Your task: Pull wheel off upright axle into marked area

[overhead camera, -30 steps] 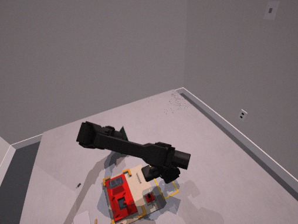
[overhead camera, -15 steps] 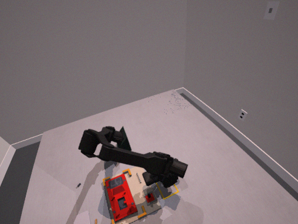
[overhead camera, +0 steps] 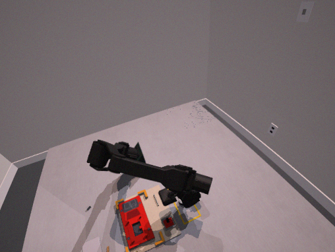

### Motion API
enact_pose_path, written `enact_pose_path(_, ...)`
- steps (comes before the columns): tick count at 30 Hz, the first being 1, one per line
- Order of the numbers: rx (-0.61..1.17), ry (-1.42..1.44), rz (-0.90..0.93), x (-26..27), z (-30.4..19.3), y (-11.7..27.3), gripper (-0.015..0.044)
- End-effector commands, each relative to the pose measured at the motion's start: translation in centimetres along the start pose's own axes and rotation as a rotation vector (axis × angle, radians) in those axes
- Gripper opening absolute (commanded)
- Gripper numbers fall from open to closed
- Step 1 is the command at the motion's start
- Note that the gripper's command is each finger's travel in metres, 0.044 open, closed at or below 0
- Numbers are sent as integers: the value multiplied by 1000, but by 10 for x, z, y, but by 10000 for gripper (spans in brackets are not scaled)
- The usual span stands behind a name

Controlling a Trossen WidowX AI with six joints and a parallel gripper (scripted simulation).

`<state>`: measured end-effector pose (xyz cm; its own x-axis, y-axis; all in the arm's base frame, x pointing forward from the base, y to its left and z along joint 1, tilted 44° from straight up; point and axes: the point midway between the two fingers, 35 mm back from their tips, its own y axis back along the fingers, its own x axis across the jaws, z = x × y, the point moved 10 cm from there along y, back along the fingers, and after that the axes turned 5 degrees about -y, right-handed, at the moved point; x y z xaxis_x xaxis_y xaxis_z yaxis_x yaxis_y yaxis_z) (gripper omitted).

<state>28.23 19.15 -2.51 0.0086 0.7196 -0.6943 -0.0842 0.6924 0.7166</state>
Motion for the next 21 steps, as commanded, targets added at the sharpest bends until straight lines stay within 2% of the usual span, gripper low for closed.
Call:
enact_pose_path(1, -12, -7, 12, 0, 0, 25, 300)
enact_pose_path(3, -12, -7, 12, 0, 0, 25, 300)
enact_pose_path(5, -21, -1, 14, -2, -7, 25, 352)
enact_pose_path(8, -16, -1, 16, -18, -39, 48, 431)
enact_pose_path(9, -13, -1, 16, -25, -50, 55, 440)
enact_pose_path(12, -9, -3, 12, -40, -77, 68, 440)
enact_pose_path(21, -8, -3, 12, -41, -79, 69, 440)
